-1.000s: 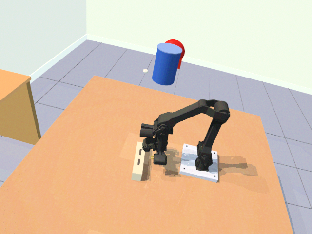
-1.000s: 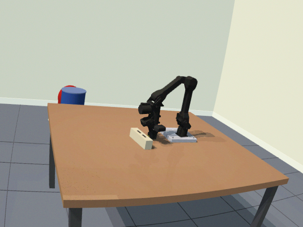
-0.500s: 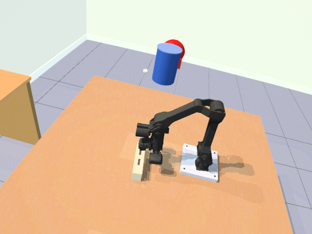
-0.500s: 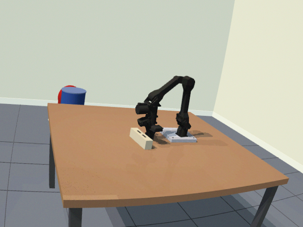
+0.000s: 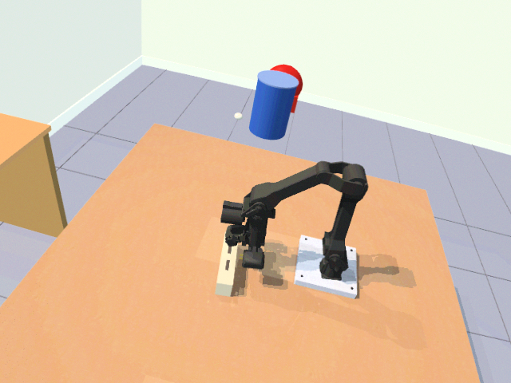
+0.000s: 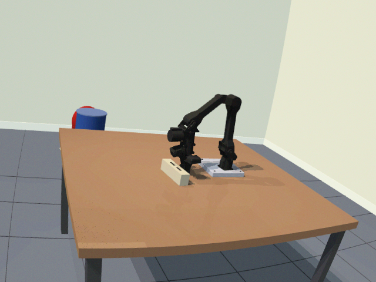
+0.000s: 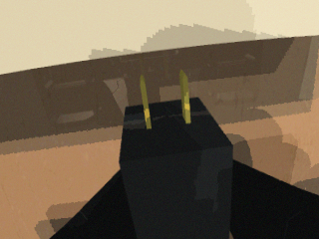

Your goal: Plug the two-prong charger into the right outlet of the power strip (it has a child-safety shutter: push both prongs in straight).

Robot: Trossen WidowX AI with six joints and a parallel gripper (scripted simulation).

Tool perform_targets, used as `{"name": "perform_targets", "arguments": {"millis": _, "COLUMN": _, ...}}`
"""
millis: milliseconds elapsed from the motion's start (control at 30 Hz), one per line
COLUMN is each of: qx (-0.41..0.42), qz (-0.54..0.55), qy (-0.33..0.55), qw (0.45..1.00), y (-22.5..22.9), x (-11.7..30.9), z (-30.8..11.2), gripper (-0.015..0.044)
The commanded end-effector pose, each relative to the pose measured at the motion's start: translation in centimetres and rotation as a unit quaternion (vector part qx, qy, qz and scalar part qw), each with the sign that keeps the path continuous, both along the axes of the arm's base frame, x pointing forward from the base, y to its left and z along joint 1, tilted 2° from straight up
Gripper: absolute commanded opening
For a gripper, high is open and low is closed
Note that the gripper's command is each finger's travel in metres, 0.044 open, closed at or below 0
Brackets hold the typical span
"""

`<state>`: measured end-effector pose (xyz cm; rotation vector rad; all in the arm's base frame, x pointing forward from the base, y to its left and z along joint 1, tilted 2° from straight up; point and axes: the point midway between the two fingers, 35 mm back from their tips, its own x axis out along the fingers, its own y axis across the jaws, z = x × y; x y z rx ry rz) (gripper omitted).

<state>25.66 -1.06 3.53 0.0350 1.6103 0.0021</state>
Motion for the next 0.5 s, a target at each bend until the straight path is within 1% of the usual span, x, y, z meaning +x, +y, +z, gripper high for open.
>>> {"name": "perform_targets", "arguments": {"millis": 0, "qx": 0.002, "qz": -0.002, "qy": -0.003, "qw": 1.000, "y": 0.09, "x": 0.18, "z": 0.11, "gripper": 0.0000}}
{"name": "perform_targets", "arguments": {"millis": 467, "qx": 0.002, "qz": -0.002, "qy": -0.003, "qw": 1.000, "y": 0.13, "x": 0.28, "z": 0.15, "gripper": 0.0000}}
